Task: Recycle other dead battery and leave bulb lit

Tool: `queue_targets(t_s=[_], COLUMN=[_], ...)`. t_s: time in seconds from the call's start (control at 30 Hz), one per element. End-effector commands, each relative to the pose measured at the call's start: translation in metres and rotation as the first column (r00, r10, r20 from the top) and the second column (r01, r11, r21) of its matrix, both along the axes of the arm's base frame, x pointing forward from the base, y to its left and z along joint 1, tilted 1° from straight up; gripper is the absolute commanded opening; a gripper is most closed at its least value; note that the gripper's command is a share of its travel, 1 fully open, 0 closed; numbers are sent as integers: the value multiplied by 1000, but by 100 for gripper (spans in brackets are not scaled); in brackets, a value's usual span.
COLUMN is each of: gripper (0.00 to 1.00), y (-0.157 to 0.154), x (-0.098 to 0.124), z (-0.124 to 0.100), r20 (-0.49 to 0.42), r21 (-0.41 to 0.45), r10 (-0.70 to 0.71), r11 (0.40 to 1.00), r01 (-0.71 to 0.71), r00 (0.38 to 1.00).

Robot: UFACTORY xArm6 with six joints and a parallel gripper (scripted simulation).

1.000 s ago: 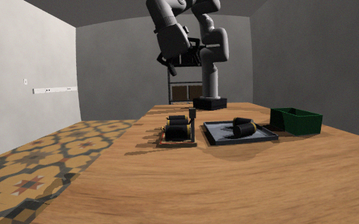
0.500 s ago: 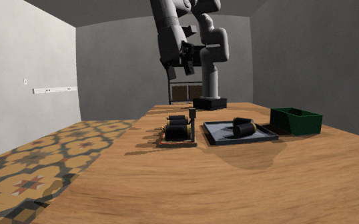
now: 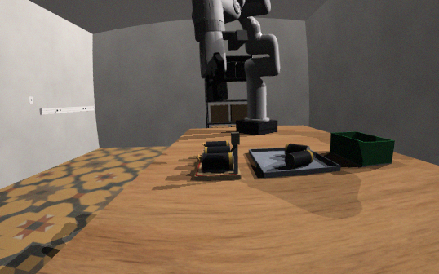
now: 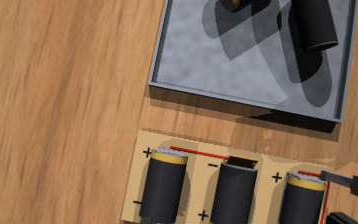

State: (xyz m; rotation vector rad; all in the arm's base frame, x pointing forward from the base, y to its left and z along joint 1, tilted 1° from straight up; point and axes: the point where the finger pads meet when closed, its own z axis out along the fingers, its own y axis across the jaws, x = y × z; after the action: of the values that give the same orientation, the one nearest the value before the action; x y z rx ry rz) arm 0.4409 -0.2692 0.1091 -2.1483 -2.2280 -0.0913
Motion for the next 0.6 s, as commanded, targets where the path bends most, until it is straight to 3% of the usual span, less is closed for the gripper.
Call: queue_targets(t_s=[0.0,0.23,0.57], gripper=[100,100,100], y=[-3,-5,-5], x=[6,17,19], z=[0,-4,-4], r20=[-5,2,4], r21=[-26,-58,-64], r10=[-62,-181,-201], r11=[998,982,978], r01=[62,181,201], r00=[998,984,980])
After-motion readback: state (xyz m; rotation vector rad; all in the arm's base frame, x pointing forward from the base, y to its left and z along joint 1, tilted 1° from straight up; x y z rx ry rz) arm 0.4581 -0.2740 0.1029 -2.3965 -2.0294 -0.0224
